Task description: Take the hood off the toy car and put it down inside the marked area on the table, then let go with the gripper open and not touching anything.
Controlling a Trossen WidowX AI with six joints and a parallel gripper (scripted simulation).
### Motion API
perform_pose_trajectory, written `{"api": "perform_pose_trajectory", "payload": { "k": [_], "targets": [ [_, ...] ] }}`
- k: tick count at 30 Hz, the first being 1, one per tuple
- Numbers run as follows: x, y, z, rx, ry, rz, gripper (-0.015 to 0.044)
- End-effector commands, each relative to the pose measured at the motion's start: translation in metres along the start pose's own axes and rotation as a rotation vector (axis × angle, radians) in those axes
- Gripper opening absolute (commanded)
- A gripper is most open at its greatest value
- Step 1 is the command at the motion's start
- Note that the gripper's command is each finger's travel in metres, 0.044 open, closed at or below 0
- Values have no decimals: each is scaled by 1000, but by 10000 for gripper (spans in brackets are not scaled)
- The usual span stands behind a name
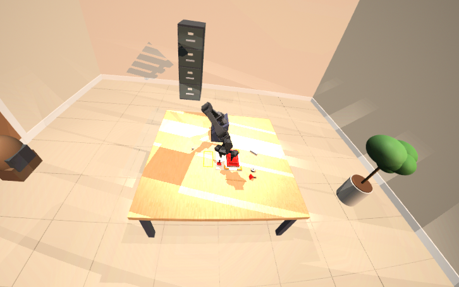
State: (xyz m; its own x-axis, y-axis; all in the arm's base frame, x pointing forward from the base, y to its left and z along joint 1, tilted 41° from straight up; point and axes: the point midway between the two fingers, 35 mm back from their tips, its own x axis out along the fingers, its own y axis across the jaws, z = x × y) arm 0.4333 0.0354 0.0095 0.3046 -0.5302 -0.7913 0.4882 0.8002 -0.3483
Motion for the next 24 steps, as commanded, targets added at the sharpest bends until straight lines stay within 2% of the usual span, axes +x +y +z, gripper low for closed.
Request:
{"api": "perform_pose_trajectory", "payload": {
  "k": [1,6,24],
  "targets": [
    [18,10,-64,-279,84,-73,440],
    [33,8,-132,-590,177,-156,440],
    [43,5,-141,-602,181,-159,440]
  ]
}}
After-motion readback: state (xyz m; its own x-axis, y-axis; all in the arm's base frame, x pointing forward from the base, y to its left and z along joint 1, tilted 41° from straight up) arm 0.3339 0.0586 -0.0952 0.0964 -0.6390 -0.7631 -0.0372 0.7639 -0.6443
